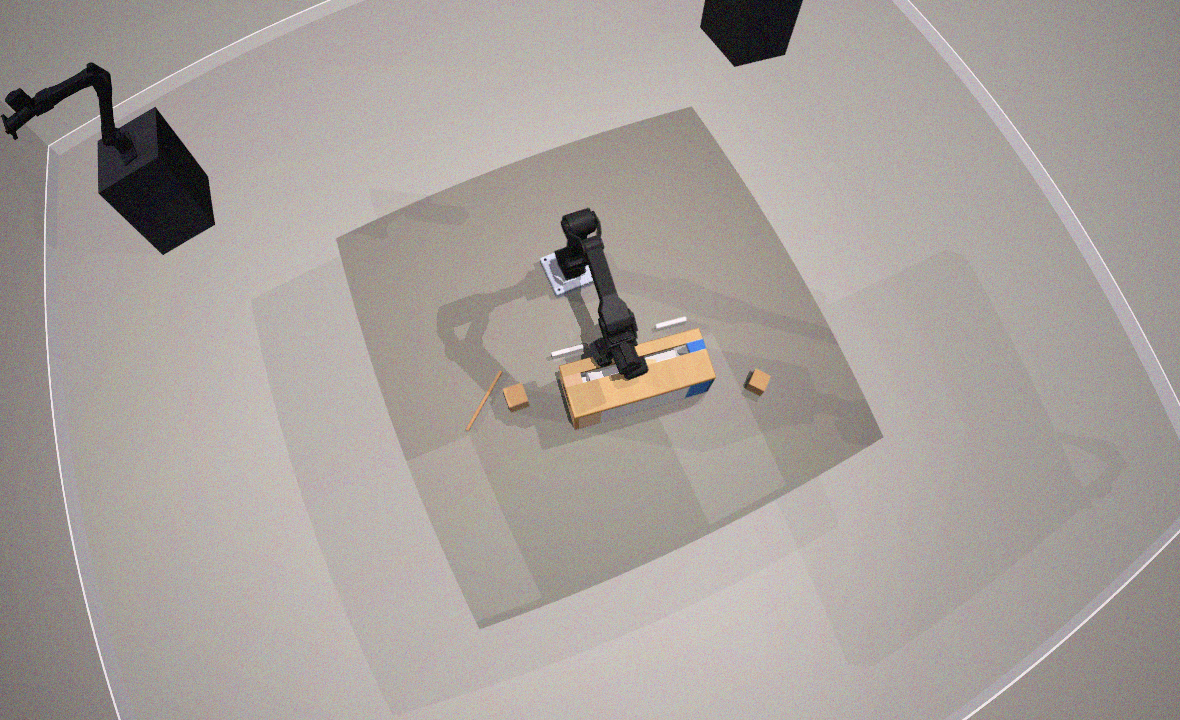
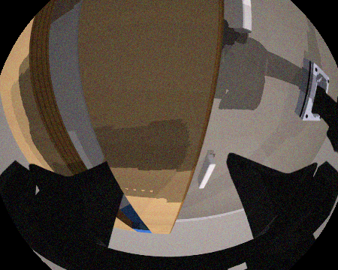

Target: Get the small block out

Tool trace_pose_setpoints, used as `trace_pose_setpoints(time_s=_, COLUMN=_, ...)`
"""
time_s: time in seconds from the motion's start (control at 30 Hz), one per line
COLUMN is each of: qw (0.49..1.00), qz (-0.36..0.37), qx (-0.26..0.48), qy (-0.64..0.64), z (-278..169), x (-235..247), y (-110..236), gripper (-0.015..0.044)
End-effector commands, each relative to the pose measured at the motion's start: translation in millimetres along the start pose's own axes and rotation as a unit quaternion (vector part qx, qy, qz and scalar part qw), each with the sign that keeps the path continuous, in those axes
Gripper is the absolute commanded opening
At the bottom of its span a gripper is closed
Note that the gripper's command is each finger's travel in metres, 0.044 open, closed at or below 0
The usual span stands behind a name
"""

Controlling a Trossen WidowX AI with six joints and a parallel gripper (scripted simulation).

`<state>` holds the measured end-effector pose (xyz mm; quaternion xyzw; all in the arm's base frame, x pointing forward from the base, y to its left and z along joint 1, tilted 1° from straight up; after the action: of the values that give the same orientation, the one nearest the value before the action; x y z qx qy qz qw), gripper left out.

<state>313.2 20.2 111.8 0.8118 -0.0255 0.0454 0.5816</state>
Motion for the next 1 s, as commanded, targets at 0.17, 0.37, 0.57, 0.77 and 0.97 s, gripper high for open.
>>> trace_pose_setpoints(time_s=0.17, qw=1.000, qz=0.001, qx=0.000, qy=-0.001, z=-8.6, x=1.6, y=-2.9, gripper=0.0400)
trace_pose_setpoints(time_s=0.37, qw=1.000, qz=0.001, qx=0.000, qy=-0.001, z=-7.9, x=1.7, y=-2.7, gripper=0.0400)
trace_pose_setpoints(time_s=0.57, qw=1.000, qz=0.001, qx=0.000, qy=-0.001, z=-2.5, x=0.9, y=-0.9, gripper=0.0400)
trace_pose_setpoints(time_s=0.77, qw=1.000, qz=0.001, qx=0.000, qy=-0.001, z=-4.6, x=1.3, y=-1.6, gripper=0.0400)
trace_pose_setpoints(time_s=0.97, qw=1.000, qz=0.001, qx=0.001, qy=-0.001, z=-10.2, x=2.3, y=-3.5, gripper=0.0400)
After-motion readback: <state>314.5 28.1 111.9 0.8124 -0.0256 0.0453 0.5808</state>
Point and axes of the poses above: the point midway between the two fingers, 35 mm back from their tips, its own y axis back along the fingers, its own x axis across the jaws, z = x × y, the point moved 1 cm from there along y, back along the fingers, and after that the axes turned 10 degrees about y, right-handed, at the moved point
